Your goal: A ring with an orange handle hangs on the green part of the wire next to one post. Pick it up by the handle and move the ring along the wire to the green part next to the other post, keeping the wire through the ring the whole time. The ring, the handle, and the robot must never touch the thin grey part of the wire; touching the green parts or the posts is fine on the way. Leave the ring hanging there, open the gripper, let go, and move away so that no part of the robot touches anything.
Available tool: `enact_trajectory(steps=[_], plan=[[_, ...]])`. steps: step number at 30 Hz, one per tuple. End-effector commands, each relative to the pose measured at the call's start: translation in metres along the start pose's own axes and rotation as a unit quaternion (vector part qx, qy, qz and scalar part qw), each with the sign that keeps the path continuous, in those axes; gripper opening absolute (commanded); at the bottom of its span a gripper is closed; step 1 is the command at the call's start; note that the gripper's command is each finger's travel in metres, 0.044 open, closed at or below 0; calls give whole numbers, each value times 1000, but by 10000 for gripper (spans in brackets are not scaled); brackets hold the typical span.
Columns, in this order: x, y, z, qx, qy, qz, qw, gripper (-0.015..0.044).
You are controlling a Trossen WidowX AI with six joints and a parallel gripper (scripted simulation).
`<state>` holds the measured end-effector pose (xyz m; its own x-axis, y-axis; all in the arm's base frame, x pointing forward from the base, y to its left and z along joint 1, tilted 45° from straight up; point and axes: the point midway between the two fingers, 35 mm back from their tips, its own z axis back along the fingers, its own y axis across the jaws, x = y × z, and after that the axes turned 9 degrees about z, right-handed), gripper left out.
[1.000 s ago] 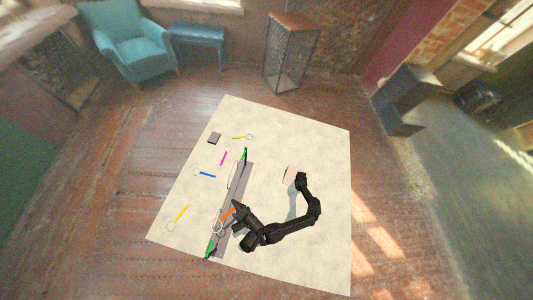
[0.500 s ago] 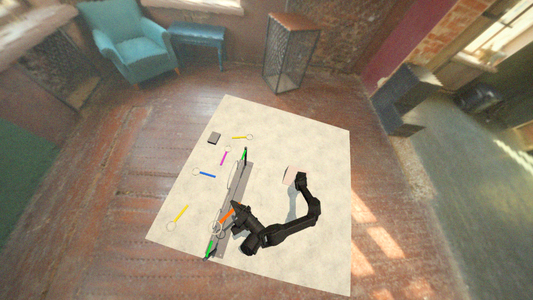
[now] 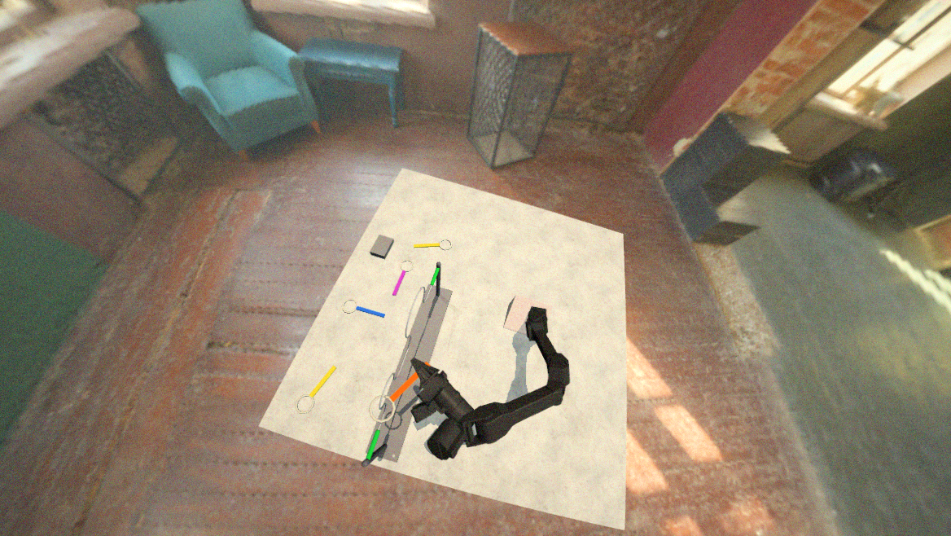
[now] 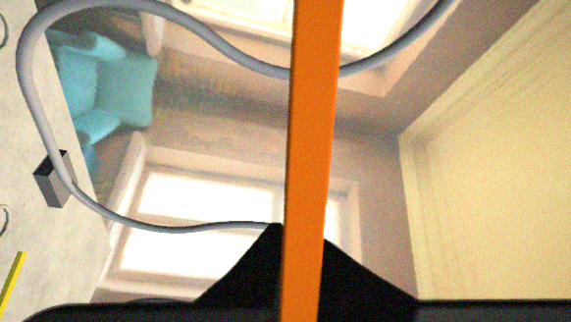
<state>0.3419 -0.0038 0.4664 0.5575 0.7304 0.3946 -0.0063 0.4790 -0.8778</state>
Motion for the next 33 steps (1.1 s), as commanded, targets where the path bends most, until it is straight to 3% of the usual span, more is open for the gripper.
enact_trajectory(steps=[1,17,33], plan=[[2,3,-1,15,-3,-25,1000,-150],[10,25,0,103,-22,-178,978,-150],[26,45,7,194,-45,-336,921,-150]])
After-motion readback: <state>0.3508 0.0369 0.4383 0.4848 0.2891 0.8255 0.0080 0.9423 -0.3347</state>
